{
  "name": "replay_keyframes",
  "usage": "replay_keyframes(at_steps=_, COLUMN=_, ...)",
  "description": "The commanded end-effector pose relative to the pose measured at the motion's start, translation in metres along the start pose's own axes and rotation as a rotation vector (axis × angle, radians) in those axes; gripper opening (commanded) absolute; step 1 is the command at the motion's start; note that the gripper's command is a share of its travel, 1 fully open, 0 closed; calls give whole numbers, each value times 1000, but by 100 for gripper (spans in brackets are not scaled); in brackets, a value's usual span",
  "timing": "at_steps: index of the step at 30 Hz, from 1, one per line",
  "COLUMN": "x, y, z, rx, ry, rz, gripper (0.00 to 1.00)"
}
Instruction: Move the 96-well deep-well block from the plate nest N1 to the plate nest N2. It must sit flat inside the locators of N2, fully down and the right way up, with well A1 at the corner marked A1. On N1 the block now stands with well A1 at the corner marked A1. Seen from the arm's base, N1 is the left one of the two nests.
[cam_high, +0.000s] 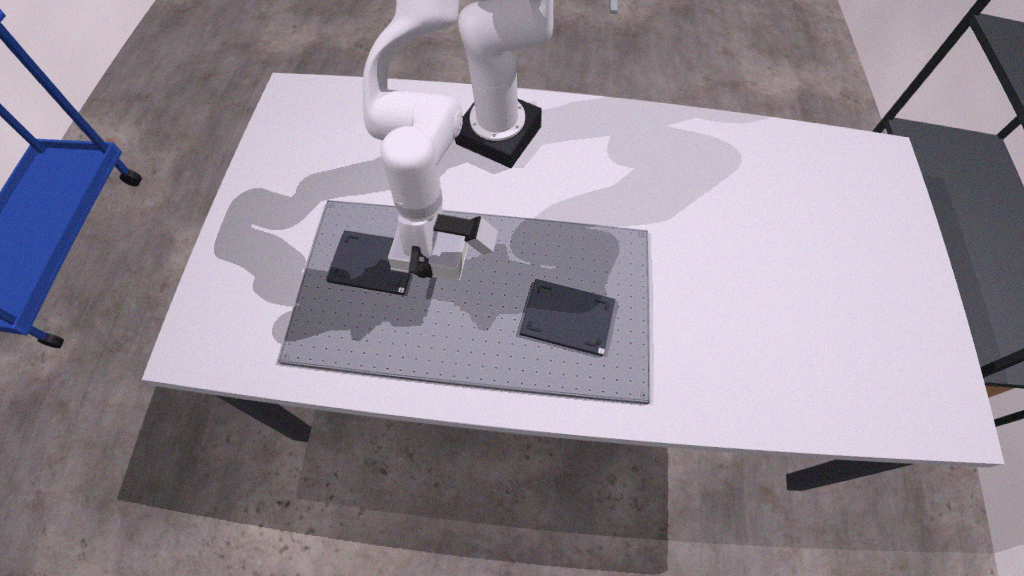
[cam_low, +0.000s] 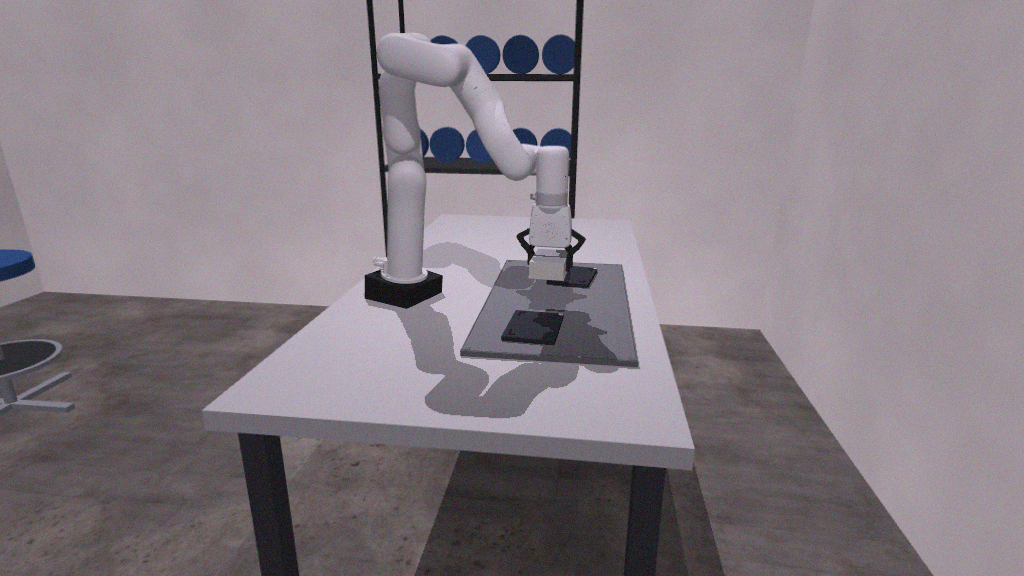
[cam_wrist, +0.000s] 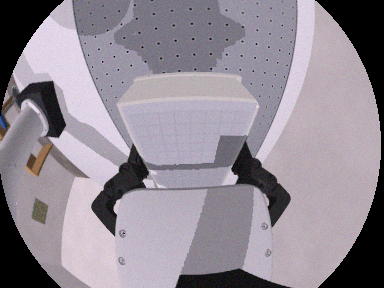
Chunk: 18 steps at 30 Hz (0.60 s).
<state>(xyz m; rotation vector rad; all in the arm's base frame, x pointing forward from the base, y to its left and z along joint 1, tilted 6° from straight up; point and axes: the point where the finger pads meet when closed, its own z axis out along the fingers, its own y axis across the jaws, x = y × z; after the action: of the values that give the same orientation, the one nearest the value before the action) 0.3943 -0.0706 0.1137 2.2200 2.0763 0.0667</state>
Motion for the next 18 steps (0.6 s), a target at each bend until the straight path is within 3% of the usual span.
replay_keyframes(at_steps=1, x=-16, y=0, z=-1, rx=-4, ry=1, rz=-1, gripper=0)
replay_keyframes(at_steps=18, x=-66, y=-6, z=-1, rx=-4, ry=1, rz=-1, gripper=0)
